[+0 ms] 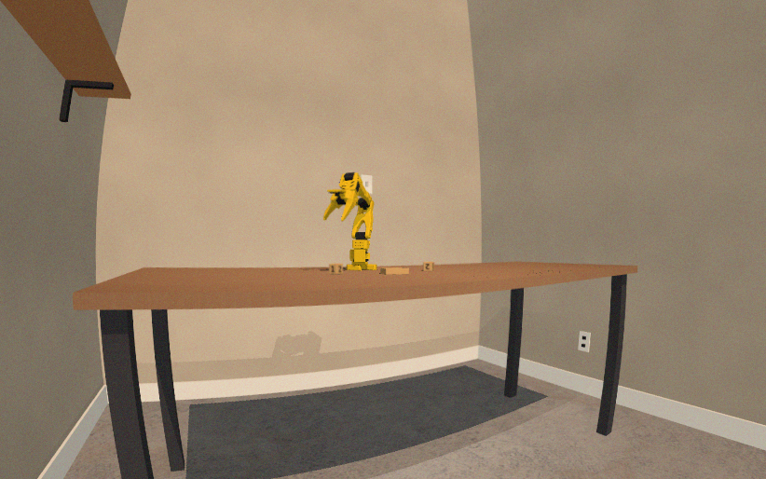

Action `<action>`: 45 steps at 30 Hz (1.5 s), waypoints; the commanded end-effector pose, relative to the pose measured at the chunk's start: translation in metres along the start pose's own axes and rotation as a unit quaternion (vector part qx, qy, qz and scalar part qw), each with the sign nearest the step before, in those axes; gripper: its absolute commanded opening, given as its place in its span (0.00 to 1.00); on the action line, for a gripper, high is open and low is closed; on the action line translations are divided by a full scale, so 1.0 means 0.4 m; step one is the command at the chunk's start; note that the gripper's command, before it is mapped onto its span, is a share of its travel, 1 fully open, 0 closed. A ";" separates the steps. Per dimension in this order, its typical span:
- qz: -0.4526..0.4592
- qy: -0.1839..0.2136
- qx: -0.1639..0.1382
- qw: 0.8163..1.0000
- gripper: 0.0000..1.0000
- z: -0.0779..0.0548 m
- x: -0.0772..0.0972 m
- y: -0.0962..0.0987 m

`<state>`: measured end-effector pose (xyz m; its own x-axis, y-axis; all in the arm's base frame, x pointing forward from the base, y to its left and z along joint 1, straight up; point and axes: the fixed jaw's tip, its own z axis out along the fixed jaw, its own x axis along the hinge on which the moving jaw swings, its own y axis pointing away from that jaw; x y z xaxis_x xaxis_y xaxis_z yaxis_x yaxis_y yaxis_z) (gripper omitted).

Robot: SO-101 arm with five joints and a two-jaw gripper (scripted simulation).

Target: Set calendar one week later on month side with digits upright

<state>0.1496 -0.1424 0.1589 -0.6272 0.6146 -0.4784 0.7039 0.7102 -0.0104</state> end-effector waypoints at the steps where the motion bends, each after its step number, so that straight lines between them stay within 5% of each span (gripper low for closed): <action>1: -0.064 -0.025 0.001 0.998 0.35 -0.013 -0.007 0.002; 12: -0.230 -0.025 0.006 0.973 0.35 -0.004 0.006 -0.002; 21: -0.395 -0.023 0.011 0.919 0.35 0.005 0.018 -0.009; 23: -0.395 -0.023 0.011 0.919 0.35 0.005 0.018 -0.009; 37: -0.567 -0.019 0.016 0.824 0.35 0.015 0.030 -0.018; 45: -0.598 -0.019 0.017 0.801 0.35 0.017 0.032 -0.020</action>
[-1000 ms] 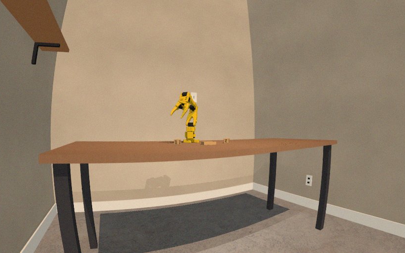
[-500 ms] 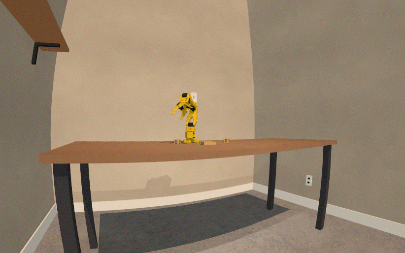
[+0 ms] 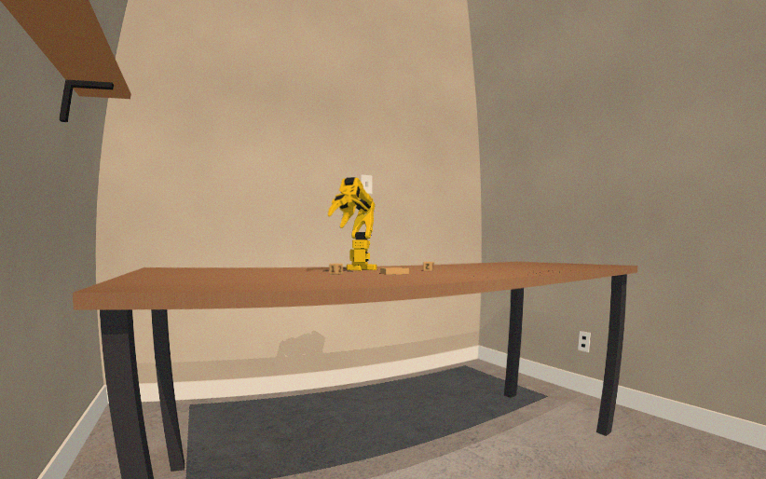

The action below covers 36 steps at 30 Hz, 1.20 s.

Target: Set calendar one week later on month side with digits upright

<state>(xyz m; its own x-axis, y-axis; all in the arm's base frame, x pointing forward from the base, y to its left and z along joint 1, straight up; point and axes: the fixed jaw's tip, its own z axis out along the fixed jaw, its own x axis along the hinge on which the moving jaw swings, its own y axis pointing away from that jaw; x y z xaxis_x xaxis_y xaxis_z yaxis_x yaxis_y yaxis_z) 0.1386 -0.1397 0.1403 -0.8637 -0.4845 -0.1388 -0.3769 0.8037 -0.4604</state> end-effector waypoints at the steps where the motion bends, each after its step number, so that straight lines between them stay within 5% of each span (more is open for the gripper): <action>1: -0.018 -0.005 0.023 1.000 0.35 -0.012 0.002 -0.012; 18: -0.029 -0.001 0.010 1.000 0.35 0.000 0.004 -0.008; 36: -0.028 0.051 -0.188 0.981 0.35 0.146 0.031 0.083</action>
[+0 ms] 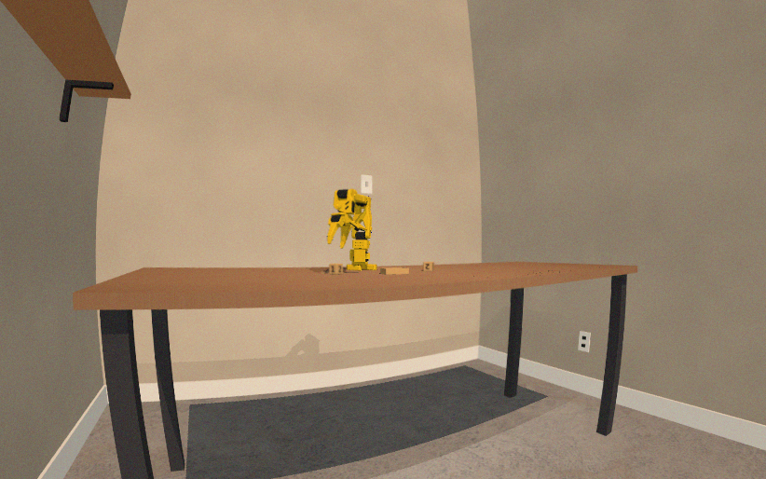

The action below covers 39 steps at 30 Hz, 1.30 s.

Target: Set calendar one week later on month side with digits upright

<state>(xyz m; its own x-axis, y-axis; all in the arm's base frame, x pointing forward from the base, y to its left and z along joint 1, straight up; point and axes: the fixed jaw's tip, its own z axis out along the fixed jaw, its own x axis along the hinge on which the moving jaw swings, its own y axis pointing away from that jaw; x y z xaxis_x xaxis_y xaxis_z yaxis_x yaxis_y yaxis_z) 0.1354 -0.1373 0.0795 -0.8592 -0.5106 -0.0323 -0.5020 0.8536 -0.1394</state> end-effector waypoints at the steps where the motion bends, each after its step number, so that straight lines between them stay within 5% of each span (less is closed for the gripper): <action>1: 0.000 0.006 -0.025 1.000 0.35 0.025 0.005 0.002; 6: 0.000 0.010 -0.045 0.999 0.35 0.041 0.007 0.010; 39: -0.001 0.013 -0.057 0.998 0.35 0.048 0.018 0.018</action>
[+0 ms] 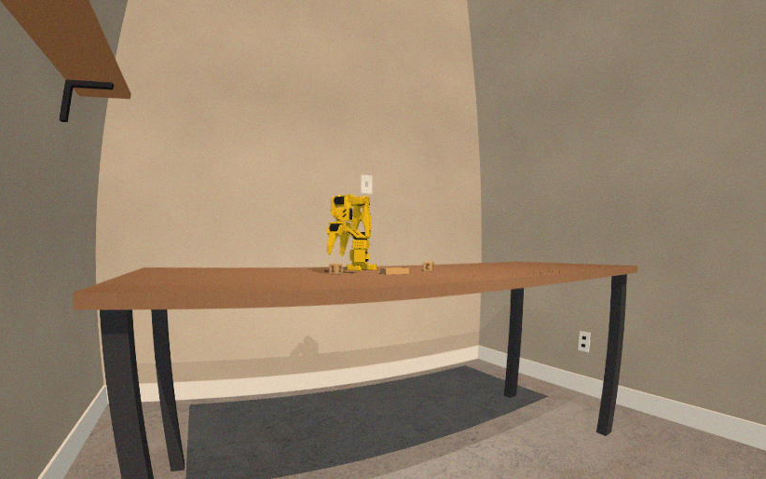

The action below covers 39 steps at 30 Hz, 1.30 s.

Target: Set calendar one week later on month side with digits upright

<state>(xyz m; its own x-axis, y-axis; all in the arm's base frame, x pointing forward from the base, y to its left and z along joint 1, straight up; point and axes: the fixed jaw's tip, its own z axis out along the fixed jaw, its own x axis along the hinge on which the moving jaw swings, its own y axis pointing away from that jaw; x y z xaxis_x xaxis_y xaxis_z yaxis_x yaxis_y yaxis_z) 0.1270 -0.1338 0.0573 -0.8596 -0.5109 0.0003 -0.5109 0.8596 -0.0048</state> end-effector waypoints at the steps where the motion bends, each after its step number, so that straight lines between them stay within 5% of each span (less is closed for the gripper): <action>1: 0.000 -0.003 0.010 1.000 0.35 -0.005 0.003 -0.007; 22: 0.000 -0.003 0.010 1.000 0.35 0.017 0.002 -0.009; 39: 0.000 -0.003 0.010 1.000 0.35 0.075 0.002 -0.010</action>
<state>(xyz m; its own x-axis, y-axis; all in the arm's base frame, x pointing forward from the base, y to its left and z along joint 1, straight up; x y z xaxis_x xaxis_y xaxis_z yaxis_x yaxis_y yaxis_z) 0.1269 -0.1337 0.0259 -0.8596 -0.5109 0.0022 -0.5109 0.8596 0.0033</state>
